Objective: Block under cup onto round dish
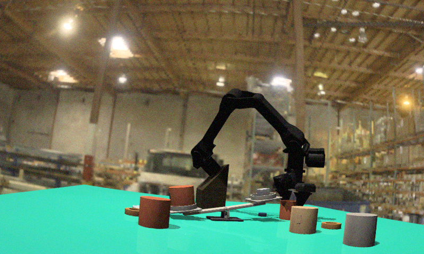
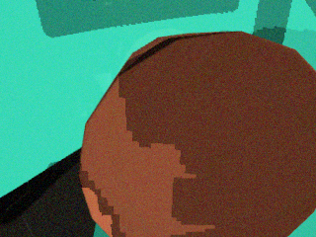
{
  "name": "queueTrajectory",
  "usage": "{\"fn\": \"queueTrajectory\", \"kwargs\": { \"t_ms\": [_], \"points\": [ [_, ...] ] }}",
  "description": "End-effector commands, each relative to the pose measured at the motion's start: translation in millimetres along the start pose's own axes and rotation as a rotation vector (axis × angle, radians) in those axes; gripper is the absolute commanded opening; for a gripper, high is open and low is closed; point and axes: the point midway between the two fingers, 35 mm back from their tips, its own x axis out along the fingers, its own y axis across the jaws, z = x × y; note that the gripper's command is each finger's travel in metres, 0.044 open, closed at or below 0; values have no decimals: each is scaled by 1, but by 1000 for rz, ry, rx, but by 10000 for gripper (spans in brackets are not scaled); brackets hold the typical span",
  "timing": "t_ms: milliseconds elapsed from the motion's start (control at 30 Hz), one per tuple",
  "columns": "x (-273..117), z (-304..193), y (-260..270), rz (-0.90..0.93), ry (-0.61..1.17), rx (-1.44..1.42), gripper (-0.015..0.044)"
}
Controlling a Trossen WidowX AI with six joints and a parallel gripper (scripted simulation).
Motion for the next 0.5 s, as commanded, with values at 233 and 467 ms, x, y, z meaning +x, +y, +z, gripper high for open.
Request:
{"fn": "queueTrajectory", "kwargs": {
  "t_ms": [233, 467],
  "points": [
    [-52, -2, 1, 15, 9, 1, 440],
    [-82, 62, 18, 15, 8, -47, 260]
  ]
}}
